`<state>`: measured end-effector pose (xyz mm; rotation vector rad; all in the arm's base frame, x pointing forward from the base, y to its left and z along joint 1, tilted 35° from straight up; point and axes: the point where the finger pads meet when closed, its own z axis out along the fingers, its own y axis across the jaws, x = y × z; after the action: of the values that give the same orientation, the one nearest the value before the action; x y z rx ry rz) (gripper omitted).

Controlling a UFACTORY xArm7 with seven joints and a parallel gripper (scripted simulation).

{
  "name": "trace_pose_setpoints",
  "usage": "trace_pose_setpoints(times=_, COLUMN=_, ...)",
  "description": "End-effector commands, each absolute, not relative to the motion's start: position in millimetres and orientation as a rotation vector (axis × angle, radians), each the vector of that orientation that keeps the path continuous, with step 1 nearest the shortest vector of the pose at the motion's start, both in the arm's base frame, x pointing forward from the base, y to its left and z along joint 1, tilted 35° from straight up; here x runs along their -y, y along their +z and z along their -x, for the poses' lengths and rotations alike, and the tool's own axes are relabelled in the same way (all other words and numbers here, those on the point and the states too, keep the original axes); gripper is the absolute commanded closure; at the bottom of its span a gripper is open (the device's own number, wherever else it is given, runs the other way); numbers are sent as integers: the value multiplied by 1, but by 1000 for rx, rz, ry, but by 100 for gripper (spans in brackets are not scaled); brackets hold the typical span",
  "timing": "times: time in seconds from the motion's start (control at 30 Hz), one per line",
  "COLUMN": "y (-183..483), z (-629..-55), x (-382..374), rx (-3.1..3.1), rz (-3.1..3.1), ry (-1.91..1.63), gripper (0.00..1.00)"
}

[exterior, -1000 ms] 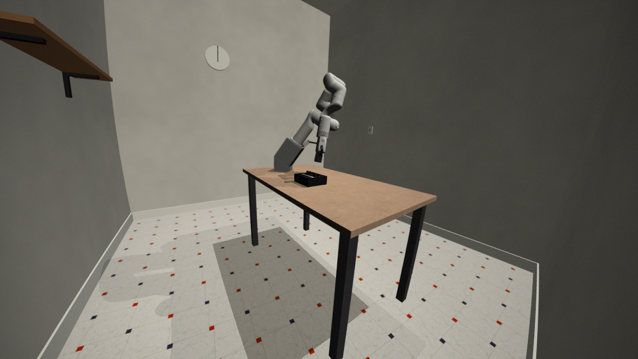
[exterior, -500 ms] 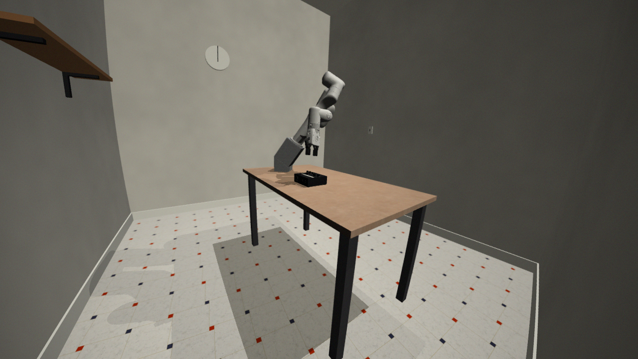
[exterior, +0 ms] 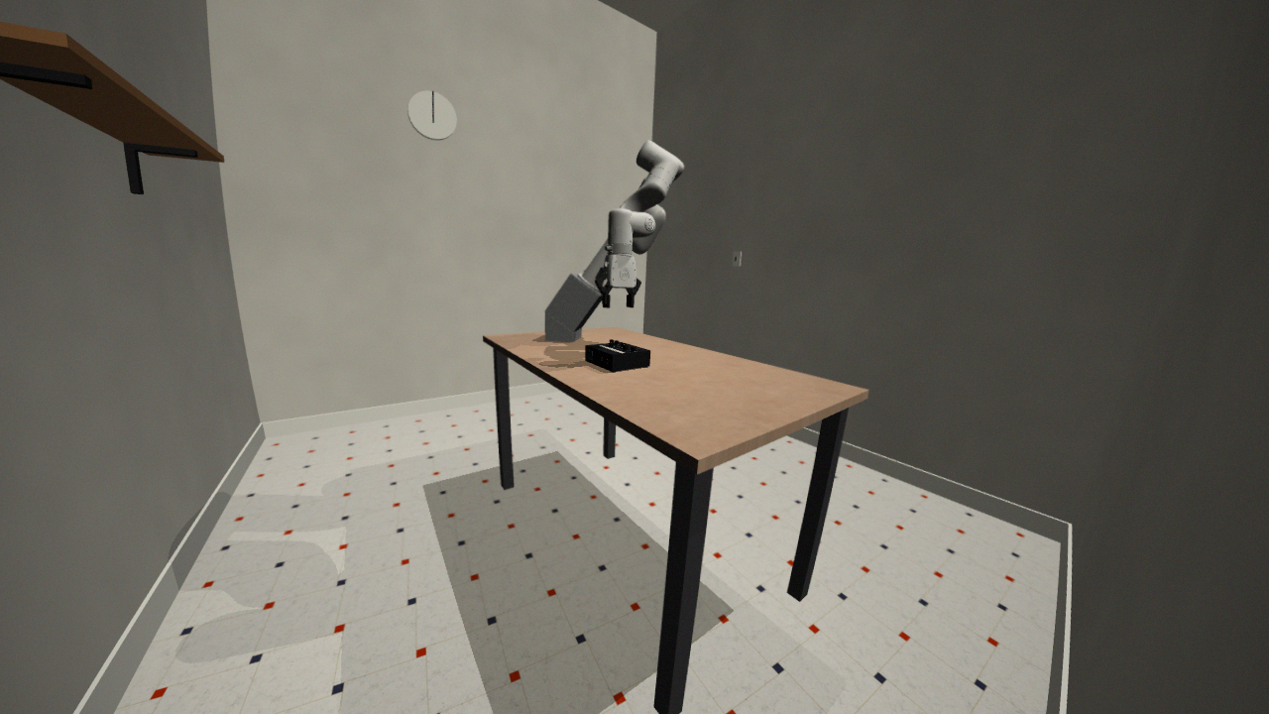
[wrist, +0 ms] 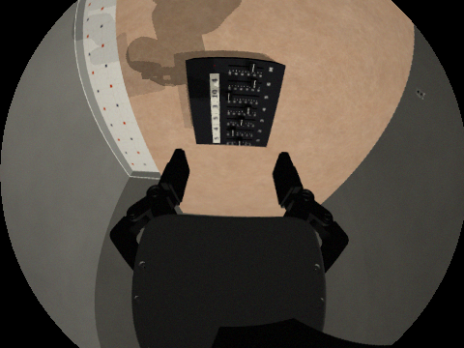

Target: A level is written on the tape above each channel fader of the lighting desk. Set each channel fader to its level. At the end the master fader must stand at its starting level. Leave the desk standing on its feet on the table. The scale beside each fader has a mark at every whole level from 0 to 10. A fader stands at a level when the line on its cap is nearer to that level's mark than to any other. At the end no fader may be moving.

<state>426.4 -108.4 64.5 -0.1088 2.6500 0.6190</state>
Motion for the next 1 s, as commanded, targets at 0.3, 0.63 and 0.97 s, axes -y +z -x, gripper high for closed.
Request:
trace_pose_setpoints(times=0.3, y=54, z=-446, x=108, rx=-2711, rz=-413, ry=751, gripper=0)
trace_pose_setpoints(times=0.63, y=27, z=-480, x=103, rx=-2638, rz=-938, ry=849, gripper=0)
trace_pose_setpoints(times=0.97, y=8, z=-498, x=98, rx=-2436, rz=-1572, ry=939, gripper=0)
